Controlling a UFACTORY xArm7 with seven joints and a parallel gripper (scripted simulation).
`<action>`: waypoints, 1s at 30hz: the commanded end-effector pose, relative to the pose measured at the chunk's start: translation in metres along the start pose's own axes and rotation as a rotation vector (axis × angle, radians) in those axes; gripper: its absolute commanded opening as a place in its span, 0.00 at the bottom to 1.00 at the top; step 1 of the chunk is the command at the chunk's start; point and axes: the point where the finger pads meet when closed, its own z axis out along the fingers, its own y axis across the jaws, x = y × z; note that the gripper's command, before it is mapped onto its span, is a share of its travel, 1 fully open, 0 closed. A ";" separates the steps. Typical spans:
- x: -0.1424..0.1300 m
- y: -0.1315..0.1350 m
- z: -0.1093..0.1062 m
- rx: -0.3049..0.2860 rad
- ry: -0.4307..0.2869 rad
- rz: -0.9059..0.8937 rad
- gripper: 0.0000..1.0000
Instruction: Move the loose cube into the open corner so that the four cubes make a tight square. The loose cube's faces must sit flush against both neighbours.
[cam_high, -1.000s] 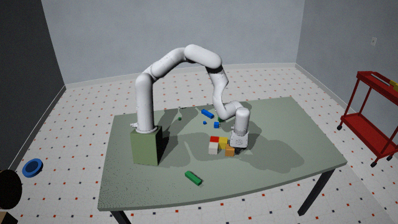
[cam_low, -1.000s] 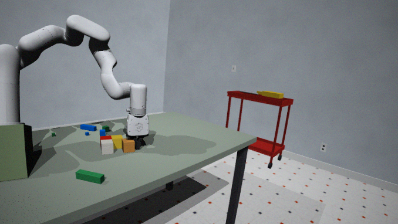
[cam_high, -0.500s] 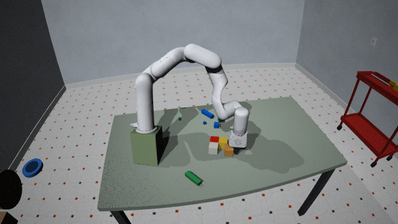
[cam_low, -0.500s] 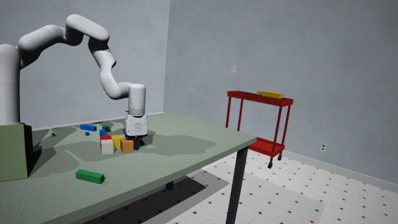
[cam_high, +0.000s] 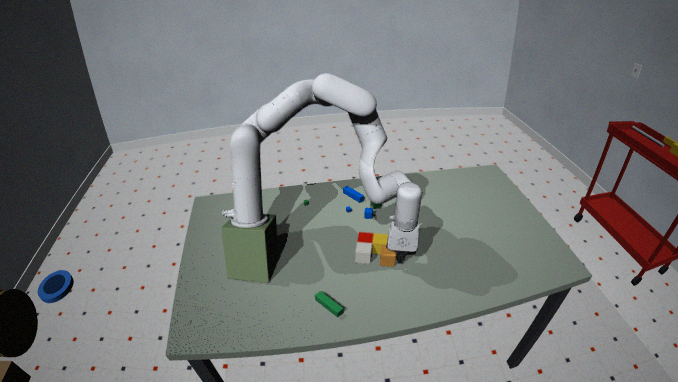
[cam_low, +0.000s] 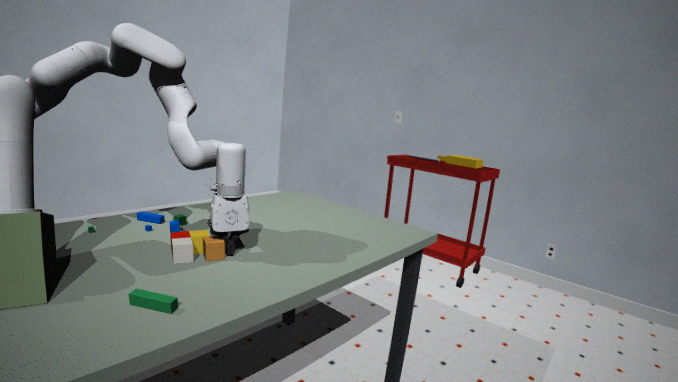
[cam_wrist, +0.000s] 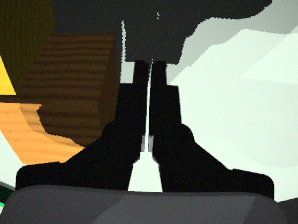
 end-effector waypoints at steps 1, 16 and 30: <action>-0.001 -0.001 -0.002 -0.005 -0.001 0.000 0.00; -0.001 -0.009 -0.002 -0.005 -0.001 0.000 0.00; -0.001 -0.016 -0.002 -0.005 -0.001 0.000 0.00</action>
